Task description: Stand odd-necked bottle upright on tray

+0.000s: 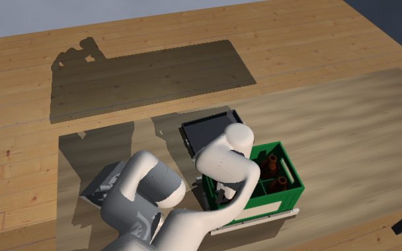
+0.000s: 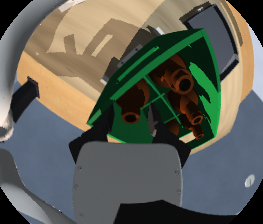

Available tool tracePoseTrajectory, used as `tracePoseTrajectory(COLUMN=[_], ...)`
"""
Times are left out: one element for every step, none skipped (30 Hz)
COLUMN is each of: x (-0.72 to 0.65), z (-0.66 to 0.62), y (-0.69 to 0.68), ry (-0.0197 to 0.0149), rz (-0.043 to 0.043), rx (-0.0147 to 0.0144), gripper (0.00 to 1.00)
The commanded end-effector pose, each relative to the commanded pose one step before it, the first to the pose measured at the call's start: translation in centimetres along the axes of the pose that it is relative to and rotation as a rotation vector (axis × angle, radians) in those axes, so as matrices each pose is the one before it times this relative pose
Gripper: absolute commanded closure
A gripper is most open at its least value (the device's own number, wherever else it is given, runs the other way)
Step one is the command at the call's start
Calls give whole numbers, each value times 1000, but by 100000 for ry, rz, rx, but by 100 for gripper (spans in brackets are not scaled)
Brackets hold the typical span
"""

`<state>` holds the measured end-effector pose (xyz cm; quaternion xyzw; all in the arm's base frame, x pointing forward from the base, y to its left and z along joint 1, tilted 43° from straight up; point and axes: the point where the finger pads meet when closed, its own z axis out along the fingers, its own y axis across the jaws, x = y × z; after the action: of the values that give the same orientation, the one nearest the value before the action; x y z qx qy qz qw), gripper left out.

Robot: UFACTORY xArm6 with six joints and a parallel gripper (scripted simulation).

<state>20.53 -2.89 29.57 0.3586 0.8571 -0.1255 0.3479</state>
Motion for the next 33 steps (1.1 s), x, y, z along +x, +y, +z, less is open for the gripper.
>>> tracePoseTrajectory(x=[-41, 0, 0, -1, -1, 0, 0, 1, 0, -1, 1, -2, 2, -1, 1, 0, 0, 1, 0, 0, 1, 0, 0, 0, -1, 0, 0, 0, 0, 0, 0, 0, 0], z=[-157, -68, -86, -105, -124, 0, 0, -145, -164, -183, -203, -220, -241, -255, -274, -287, -301, -315, -325, -334, -344, -349, 0, 0, -351, -353, -352, -346, -336, -328, -311, -290, -272], y=[23, 0, 0, 0, 0, 0, 0, 1, 0, 0, 1, -1, 1, -1, 1, 0, 0, 0, 0, 0, 1, 0, 0, 0, -1, 0, 0, 0, -1, 1, 0, -1, 1], ry=[6, 2, 0, -3, -3, 0, 0, 5, -1, -3, 5, -8, 8, -7, 6, -2, -2, 4, -3, -2, 4, 0, 0, 0, -4, 1, 3, -1, -5, 4, 0, -4, 4], rz=[94, 0, 0, 0, 0, 0, 0, 0, 0, 0, 0, 0, 0, 0, 1, 0, 0, 1, 0, 0, 1, 0, 0, 0, -1, 0, 1, 0, -1, 1, 0, -1, 1], rx=[-146, 0, 0, 0, 0, 0, 0, 0, 0, 0, 0, 0, 0, 0, 0, 0, 0, 0, 0, 0, 0, 0, 0, 0, 0, 0, 0, 0, 0, 0, 0, 0, 0], gripper=[35, 35, 35, 35, 35, 35, 35, 35, 35, 35, 35, 35, 35, 35, 35, 35, 35, 35, 35, 35, 35, 35, 35, 35, 35, 35, 35, 35, 35, 35, 35, 35, 35])
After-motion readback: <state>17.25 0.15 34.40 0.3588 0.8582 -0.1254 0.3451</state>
